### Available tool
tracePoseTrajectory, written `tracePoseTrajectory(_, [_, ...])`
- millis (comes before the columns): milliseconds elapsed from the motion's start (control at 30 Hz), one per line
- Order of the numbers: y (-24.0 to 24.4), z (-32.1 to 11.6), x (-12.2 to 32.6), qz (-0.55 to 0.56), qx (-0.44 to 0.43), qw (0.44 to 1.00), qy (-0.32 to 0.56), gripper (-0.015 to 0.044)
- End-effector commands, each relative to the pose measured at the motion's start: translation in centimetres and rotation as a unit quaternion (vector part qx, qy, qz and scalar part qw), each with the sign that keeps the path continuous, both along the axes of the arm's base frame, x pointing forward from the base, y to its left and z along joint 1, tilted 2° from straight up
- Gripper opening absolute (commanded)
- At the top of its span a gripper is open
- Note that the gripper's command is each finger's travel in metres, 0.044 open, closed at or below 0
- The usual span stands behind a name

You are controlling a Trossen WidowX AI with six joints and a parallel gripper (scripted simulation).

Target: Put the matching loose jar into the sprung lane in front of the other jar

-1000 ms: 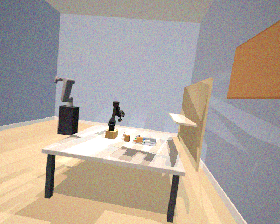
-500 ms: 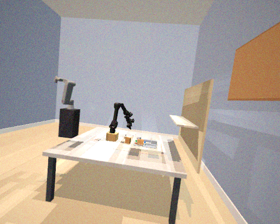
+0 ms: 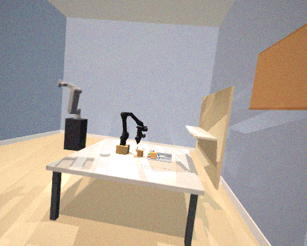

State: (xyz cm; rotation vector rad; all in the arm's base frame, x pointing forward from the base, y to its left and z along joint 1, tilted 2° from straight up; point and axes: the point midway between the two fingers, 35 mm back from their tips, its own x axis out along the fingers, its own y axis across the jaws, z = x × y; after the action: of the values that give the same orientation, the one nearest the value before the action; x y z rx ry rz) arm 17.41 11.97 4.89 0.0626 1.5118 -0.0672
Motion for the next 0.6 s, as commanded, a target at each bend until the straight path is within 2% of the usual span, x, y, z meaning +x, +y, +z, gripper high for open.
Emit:
tracePoseTrajectory(0, [-0.4,-0.3,-0.5,0.003,-0.001,1.0,0.01,0.044])
tracePoseTrajectory(100, [-0.4,-2.9,-0.4,0.003,-0.001,1.0,0.01,0.044])
tracePoseTrajectory(567, [-0.5,-4.6,-0.5,0.003,-0.001,1.0,0.01,0.044])
